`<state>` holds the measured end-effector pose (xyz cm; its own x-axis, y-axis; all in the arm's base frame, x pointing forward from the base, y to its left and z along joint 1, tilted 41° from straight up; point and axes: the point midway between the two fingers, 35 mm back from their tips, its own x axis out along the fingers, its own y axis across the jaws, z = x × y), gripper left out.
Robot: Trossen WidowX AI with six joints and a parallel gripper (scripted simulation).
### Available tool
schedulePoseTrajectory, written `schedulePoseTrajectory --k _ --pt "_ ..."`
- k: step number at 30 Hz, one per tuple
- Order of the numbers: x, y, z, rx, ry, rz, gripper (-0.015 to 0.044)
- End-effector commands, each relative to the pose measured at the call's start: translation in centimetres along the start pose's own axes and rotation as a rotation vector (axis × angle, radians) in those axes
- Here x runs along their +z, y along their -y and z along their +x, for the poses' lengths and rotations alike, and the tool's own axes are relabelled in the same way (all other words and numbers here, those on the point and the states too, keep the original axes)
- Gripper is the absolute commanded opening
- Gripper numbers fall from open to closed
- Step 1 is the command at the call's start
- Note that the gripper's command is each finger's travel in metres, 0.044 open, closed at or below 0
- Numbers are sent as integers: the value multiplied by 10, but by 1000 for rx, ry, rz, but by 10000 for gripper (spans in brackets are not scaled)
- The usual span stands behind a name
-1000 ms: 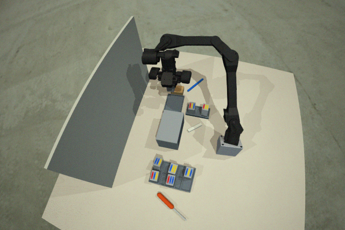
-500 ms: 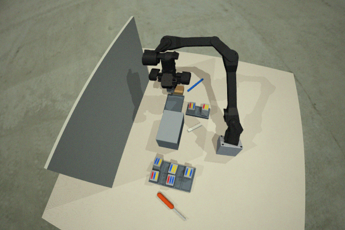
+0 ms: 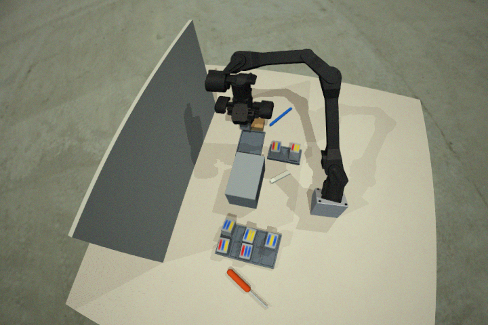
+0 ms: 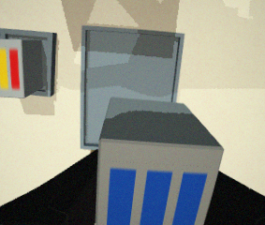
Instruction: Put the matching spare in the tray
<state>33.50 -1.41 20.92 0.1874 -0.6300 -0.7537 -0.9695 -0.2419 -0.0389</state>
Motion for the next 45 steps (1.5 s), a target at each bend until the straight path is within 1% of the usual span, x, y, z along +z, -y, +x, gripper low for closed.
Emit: schedulePoseTrajectory --k 1,45 --pt "1 1 3 -4 0 -3 0" --pt "1 5 40 -4 2 -2 0"
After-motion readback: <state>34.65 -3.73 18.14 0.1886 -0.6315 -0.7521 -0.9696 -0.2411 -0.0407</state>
